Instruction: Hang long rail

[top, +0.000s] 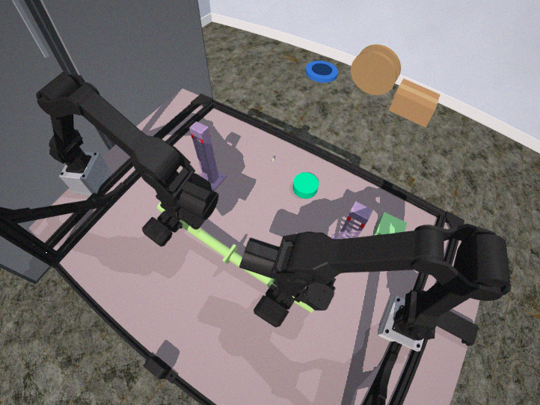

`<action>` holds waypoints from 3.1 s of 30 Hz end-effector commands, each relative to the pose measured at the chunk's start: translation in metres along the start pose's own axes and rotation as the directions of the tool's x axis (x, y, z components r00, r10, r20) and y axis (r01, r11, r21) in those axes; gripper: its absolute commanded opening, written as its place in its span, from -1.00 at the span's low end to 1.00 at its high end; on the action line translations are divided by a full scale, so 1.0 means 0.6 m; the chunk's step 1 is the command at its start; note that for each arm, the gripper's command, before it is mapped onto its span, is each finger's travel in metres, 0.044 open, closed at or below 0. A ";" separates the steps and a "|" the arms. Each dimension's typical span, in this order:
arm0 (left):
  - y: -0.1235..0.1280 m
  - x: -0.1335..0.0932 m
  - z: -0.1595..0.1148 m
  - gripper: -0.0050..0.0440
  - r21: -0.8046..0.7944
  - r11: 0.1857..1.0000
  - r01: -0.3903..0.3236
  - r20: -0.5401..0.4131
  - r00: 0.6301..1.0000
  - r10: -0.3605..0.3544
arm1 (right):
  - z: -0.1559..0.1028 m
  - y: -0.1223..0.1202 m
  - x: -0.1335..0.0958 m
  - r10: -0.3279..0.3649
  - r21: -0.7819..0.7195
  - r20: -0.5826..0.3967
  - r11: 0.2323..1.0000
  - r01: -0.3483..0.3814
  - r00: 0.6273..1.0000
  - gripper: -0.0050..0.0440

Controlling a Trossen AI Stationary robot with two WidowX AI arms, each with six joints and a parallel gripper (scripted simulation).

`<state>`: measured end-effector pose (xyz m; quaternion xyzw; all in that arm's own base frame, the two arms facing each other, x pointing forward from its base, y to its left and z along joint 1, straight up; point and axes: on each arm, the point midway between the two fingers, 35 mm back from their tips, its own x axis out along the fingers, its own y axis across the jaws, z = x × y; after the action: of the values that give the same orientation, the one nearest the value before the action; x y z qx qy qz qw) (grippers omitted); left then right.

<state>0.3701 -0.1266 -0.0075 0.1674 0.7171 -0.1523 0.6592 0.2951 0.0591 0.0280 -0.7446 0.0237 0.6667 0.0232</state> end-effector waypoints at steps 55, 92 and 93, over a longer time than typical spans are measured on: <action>0.005 -0.005 0.000 -0.80 0.003 1.000 -0.002 0.089 0.996 0.001 | -0.002 0.004 -0.049 0.000 0.003 0.089 1.000 0.000 0.996 -0.80; 0.005 0.049 0.006 -0.80 0.006 1.000 0.000 0.086 0.996 -0.001 | 0.003 0.004 0.005 0.002 -0.001 0.100 1.000 -0.001 0.995 -0.80; 0.005 0.051 0.007 -0.80 0.006 1.000 0.000 0.086 0.996 -0.001 | 0.003 0.004 0.007 0.002 -0.001 0.101 1.000 -0.002 0.995 -0.80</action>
<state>0.3720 -0.1238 -0.0345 0.1639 0.6880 -0.1602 0.6886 0.2937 0.0567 0.0285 -0.7119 0.0241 0.7015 0.0221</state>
